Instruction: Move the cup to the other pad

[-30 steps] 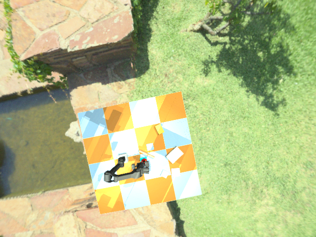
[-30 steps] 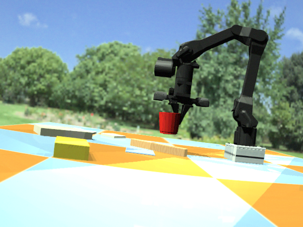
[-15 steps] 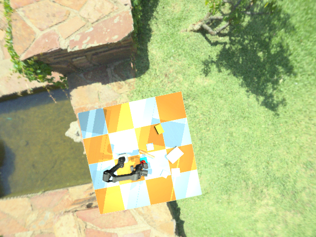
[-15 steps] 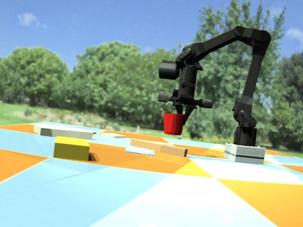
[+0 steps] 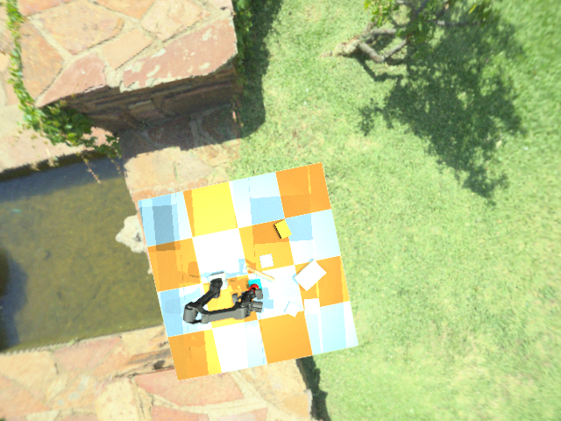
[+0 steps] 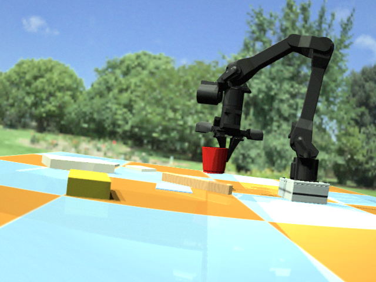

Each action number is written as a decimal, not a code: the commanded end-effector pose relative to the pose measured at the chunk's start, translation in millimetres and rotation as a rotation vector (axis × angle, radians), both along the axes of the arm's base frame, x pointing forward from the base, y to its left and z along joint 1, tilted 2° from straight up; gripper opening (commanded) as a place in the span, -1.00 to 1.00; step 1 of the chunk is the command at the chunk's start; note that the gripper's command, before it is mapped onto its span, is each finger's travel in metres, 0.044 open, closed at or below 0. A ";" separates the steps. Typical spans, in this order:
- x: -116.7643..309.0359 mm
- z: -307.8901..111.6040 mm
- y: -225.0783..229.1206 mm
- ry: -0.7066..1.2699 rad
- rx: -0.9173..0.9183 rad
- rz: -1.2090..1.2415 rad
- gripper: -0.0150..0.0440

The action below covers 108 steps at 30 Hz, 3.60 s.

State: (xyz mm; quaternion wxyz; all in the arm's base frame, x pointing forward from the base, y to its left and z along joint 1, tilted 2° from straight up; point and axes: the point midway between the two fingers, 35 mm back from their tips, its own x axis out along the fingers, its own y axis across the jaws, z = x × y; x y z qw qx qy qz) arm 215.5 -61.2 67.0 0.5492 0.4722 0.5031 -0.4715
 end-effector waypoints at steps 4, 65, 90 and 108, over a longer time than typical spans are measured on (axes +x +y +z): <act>-1.8 -10.9 0.3 0.007 0.007 0.004 -0.49; -1.4 -5.4 -2.4 0.005 0.003 0.002 -0.06; -4.6 18.7 -3.1 0.011 0.002 0.000 0.21; -4.1 54.4 -2.6 0.009 0.005 0.002 1.00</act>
